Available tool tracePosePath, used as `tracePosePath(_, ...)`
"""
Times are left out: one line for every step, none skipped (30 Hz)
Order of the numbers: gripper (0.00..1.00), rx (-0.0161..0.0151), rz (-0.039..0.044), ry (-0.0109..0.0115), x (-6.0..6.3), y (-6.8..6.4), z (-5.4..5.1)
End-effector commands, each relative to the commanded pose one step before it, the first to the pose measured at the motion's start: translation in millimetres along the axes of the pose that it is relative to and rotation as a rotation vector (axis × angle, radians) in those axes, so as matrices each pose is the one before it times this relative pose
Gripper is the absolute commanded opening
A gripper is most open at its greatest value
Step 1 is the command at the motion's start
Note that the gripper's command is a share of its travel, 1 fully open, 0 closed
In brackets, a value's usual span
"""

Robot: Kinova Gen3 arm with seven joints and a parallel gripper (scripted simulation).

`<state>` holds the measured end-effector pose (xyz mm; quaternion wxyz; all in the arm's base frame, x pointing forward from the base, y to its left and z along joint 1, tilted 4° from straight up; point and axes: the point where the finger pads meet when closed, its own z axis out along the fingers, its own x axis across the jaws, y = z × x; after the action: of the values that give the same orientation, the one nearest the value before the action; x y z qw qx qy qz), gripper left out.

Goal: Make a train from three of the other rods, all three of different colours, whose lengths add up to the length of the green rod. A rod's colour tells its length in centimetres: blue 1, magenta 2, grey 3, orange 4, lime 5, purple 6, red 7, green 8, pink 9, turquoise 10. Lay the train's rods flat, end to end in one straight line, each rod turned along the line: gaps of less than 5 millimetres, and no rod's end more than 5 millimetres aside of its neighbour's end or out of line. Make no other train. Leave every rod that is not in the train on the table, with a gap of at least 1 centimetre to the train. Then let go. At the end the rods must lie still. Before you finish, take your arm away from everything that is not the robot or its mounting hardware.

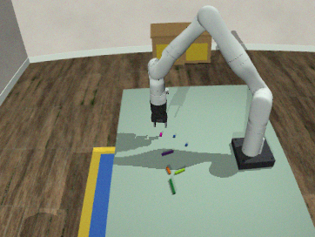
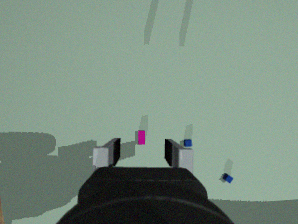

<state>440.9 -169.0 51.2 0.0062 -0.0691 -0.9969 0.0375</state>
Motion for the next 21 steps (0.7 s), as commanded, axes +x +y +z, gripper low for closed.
tracePosePath(1.00, 0.00489, -0.01611, -0.00137, -1.77, -2.23, -0.76)
tracePosePath(1.00, 0.00000, -0.00028, -0.00003, -0.02, 0.00, 0.00)
tracePosePath(1.00, 0.00000, -0.00011, -0.00001, -0.01, 0.00, 0.00)
tracePosePath(1.00, 0.00000, -0.00002, 0.00000, 0.00, 0.00, 0.00)
tracePosePath(0.54, 0.00000, 0.00000, 0.00000, 0.00, 0.00, 0.00)
tracePosePath(0.54, 0.00000, 0.00000, 0.00000, 0.00, 0.00, 0.00)
tracePosePath(0.54, 0.00000, 0.00000, 0.00000, 0.00, 0.00, 0.00)
tracePosePath(0.54, 0.00000, 0.00000, 0.00000, 0.00, 0.00, 0.00)
tracePosePath(0.54, 0.00000, 0.00000, 0.00000, 0.00, 0.00, 0.00)
tracePosePath(0.54, 0.00000, 0.00000, 0.00000, 0.00, 0.00, 0.00)
tracePosePath(0.54, 0.00000, 0.00000, 0.00000, 0.00, 0.00, 0.00)
tracePosePath(0.54, 0.00000, 0.00000, 0.00000, 0.00, 0.00, 0.00)
tracePosePath(0.54, 0.00000, 0.00000, 0.00000, 0.00, 0.00, 0.00)
tracePosePath(0.54, 0.00000, 0.00000, 0.00000, 0.00, 0.00, 0.00)
tracePosePath(0.54, 0.00000, 0.00000, 0.00000, 0.00, 0.00, 0.00)
tracePosePath(0.54, 0.00000, 0.00000, 0.00000, 0.00, 0.00, 0.00)
tracePosePath(0.54, 0.00000, 0.00000, 0.00000, 0.00, 0.00, 0.00)
tracePosePath(0.54, 0.00000, 0.00000, 0.00000, 0.00, 0.00, 0.00)
tracePosePath(0.54, 0.00000, 0.00000, 0.00000, 0.00, 0.00, 0.00)
tracePosePath(0.54, 0.00000, 0.00000, 0.00000, 0.00, 0.00, 0.00)
tracePosePath(0.54, 0.00000, 0.00000, 0.00000, 0.00, 0.00, 0.00)
